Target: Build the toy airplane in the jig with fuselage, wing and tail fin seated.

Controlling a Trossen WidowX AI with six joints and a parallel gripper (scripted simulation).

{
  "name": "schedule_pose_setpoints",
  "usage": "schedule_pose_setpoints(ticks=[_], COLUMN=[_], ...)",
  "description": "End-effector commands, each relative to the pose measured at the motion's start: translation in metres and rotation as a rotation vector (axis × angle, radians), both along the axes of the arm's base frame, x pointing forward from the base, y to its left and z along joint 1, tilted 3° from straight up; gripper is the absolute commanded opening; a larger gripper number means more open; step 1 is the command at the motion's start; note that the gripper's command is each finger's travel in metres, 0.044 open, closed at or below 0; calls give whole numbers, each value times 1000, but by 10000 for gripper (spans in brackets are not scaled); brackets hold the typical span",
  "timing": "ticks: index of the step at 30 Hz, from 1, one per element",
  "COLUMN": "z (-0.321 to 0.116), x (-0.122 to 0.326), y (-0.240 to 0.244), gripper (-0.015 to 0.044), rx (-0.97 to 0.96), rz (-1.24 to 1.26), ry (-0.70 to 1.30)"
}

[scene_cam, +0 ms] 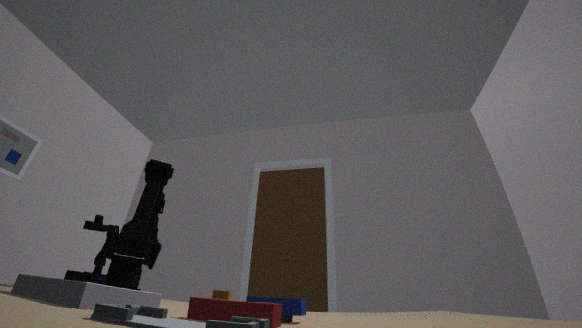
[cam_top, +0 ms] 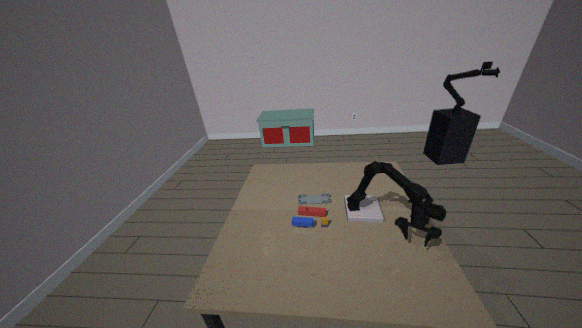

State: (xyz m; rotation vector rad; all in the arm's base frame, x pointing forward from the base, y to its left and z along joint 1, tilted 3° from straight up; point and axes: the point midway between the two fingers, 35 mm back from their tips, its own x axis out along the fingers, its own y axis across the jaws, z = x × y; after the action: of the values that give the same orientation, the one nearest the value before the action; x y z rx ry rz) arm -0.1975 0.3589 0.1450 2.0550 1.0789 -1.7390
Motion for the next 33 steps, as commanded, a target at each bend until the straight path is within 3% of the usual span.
schedule_pose_setpoints(ticks=[1,17,33], z=[0,1,2], x=[0,0,1], y=[0,5,8], gripper=[426,440,440], rx=[-1,-79,-87], rz=[-15,-1454,-2239], ry=[6,508,689])
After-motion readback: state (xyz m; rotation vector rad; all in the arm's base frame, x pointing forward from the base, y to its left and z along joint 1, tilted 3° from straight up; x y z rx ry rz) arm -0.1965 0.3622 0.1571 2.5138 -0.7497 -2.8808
